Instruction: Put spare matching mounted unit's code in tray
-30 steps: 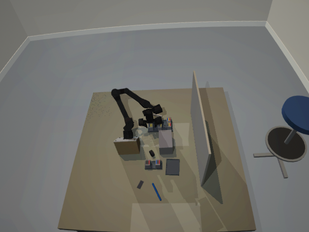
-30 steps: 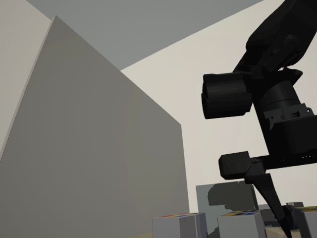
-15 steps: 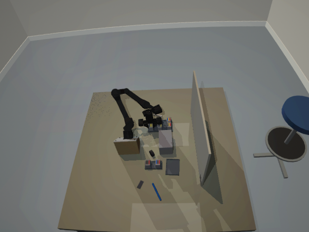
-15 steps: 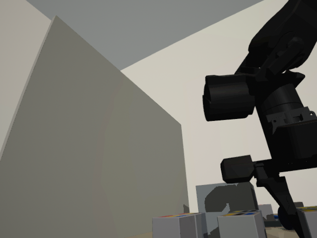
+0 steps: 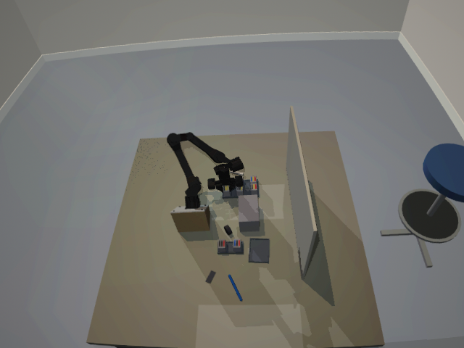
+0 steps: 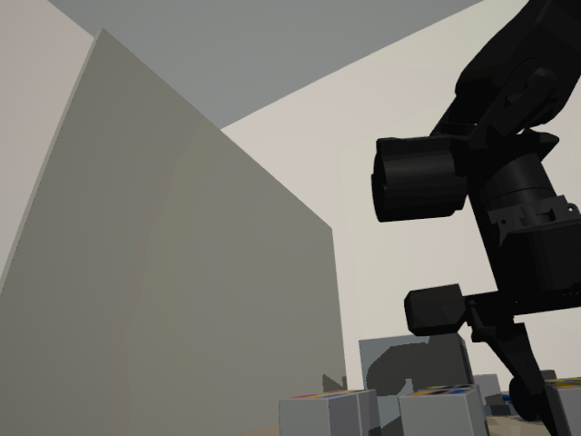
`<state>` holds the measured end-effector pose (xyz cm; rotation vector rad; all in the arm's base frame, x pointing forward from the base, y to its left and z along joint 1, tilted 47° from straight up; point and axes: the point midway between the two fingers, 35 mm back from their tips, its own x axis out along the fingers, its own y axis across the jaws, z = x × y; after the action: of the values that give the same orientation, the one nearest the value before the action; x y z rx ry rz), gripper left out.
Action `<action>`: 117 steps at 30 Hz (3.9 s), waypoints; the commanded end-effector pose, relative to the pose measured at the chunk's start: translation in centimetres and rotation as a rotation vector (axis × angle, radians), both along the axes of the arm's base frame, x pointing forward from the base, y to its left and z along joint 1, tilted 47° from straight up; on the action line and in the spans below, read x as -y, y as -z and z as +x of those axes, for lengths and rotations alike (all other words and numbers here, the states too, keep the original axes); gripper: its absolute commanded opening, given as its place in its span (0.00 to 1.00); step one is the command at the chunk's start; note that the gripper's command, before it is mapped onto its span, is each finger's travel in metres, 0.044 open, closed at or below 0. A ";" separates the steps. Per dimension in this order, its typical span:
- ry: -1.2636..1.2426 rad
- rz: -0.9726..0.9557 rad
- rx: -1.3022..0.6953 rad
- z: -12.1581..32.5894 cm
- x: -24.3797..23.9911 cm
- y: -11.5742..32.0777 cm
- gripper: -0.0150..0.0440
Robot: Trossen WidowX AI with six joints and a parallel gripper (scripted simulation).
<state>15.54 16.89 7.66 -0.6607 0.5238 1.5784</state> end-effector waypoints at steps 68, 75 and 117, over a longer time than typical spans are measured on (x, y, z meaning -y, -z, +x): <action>0.081 -0.046 -0.049 8.5 14.6 -7.2 0.25; 0.098 -0.055 -0.065 10.6 16.8 -5.7 0.25; 0.034 -0.044 -0.014 18.7 29.3 8.4 0.25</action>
<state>34.02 -11.13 0.71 -0.6559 0.5839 1.5467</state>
